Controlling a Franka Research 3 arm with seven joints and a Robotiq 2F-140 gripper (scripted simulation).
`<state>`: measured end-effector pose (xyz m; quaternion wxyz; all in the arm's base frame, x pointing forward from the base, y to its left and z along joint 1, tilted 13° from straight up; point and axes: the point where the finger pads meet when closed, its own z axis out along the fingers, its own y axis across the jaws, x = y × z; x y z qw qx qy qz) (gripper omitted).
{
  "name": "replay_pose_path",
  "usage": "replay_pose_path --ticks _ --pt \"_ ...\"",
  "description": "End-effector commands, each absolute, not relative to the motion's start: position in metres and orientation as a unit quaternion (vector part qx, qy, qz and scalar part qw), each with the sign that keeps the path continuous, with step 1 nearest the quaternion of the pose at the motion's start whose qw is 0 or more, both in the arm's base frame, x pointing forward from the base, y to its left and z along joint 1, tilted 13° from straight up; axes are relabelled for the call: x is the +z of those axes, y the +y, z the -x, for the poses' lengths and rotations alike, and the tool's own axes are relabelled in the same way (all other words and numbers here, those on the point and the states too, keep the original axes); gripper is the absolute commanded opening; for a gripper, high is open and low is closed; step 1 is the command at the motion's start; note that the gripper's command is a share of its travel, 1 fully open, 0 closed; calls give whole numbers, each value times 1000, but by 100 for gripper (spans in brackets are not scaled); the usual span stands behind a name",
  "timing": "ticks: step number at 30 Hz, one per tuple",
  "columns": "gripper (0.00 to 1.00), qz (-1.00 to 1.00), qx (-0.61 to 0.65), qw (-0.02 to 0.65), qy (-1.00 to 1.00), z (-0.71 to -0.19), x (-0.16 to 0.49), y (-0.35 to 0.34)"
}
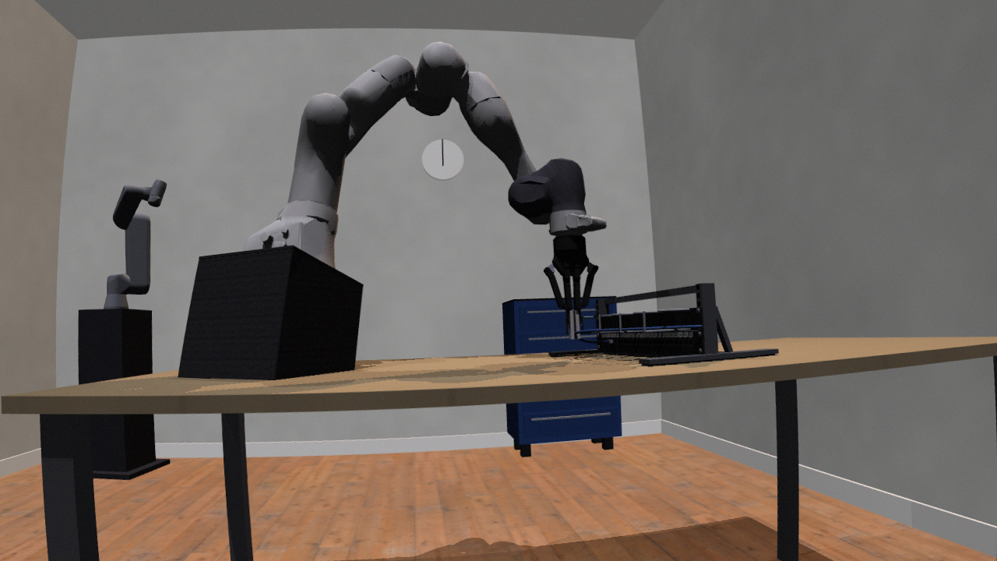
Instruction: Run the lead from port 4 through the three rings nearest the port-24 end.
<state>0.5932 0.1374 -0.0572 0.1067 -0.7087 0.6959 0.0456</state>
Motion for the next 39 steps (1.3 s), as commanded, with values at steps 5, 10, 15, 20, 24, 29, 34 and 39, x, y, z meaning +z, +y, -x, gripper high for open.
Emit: replay_pose_path --ticks 5,10,15,20,24,29,34,39 --pt "0 708 48 105 697 -590 -38 133" --pt "0 708 48 105 697 -589 -24 130" --pt "0 708 48 105 697 -588 -16 128" --pt "0 708 48 105 697 -587 -4 126" --pt "0 708 48 105 697 -587 3 124" --pt "0 708 48 105 697 -586 7 123" --pt "0 708 48 105 697 -586 11 123" --pt "0 708 48 105 697 -586 11 122"
